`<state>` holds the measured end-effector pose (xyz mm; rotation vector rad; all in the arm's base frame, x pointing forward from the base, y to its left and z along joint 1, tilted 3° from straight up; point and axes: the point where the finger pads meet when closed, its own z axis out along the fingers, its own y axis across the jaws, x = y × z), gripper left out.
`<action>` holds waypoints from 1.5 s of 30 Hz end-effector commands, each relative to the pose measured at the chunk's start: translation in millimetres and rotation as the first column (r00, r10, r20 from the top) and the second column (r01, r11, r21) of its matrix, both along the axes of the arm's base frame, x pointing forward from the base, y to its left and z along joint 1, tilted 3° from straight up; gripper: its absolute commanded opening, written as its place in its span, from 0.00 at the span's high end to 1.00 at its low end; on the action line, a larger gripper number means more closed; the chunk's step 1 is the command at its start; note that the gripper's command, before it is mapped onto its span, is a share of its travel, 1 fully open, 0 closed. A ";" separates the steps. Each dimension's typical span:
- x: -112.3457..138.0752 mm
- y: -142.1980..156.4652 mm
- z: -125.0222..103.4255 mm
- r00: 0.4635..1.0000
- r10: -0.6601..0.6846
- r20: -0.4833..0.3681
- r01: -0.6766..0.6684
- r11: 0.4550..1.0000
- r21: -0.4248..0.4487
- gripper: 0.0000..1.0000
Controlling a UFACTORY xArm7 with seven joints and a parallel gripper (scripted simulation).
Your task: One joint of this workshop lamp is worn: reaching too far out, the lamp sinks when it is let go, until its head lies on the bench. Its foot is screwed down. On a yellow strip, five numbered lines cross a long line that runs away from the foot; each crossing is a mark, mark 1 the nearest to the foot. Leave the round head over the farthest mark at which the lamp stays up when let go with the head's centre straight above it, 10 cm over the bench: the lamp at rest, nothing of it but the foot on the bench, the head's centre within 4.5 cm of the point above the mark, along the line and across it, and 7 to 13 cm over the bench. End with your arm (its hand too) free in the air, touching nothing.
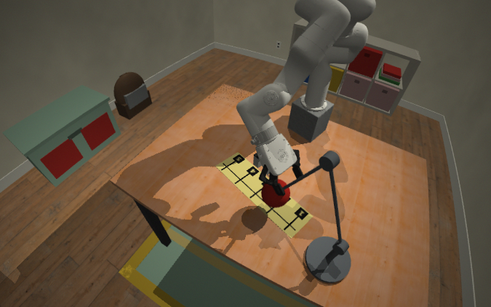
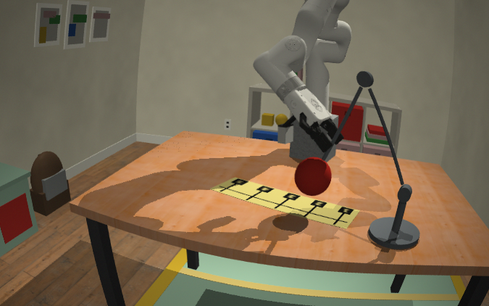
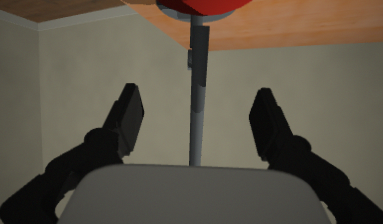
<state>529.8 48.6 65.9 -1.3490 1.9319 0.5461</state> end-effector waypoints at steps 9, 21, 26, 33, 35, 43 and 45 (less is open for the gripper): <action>1.2 -0.3 1.7 1.000 0.000 0.004 0.000 1.000 0.000 0.00; -2.9 -9.2 10.2 1.000 0.000 0.004 0.000 1.000 0.000 0.00; -9.8 -23.9 24.6 1.000 0.000 0.004 0.000 1.000 0.000 0.00; -19.4 -44.5 44.6 1.000 0.000 0.004 0.000 1.000 0.000 0.00; -19.4 -44.5 44.6 1.000 0.000 0.004 0.000 1.000 0.000 0.00; -28.9 -65.5 64.4 1.000 -0.001 0.004 0.001 1.000 0.000 0.00; -31.3 -70.7 69.4 1.000 -0.001 0.004 0.001 1.000 0.000 0.00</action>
